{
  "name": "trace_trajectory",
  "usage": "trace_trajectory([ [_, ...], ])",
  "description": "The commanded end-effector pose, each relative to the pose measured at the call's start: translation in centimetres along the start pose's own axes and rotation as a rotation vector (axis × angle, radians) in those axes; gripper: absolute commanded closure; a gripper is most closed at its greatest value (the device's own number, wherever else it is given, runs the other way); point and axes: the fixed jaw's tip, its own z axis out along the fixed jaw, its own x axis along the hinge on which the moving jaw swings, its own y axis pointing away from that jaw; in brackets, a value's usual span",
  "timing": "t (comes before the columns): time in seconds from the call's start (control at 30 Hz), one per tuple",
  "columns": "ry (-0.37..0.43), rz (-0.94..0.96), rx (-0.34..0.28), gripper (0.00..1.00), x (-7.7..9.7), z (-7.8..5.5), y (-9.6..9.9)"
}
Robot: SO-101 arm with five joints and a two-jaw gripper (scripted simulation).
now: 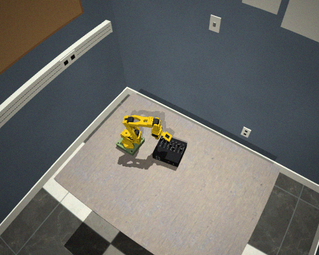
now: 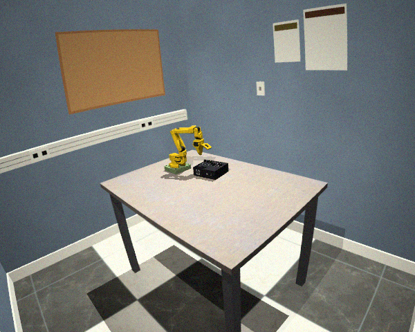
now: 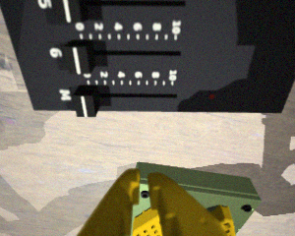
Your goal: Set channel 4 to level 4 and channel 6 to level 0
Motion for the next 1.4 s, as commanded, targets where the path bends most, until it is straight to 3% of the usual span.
trace_trajectory([
  [0.0,0.014,0.037,0.003,1.0,0.2,0.1,-0.5],
  [0.33,0.01,0.285,0.006,1.0,-0.7,-0.1,-2.7],
  [0.6,0.001,0.756,0.011,1.0,-1.4,-0.4,-7.3],
  [0.8,-0.009,1.185,0.016,1.0,-0.8,-0.6,-11.9],
  [0.87,-0.009,1.185,0.016,1.0,-0.8,-0.6,-11.9],
  [1.13,-0.024,1.77,0.023,1.0,2.0,-1.0,-17.5],
  [1.37,-0.036,2.151,0.028,1.0,5.0,-1.2,-20.6],
])
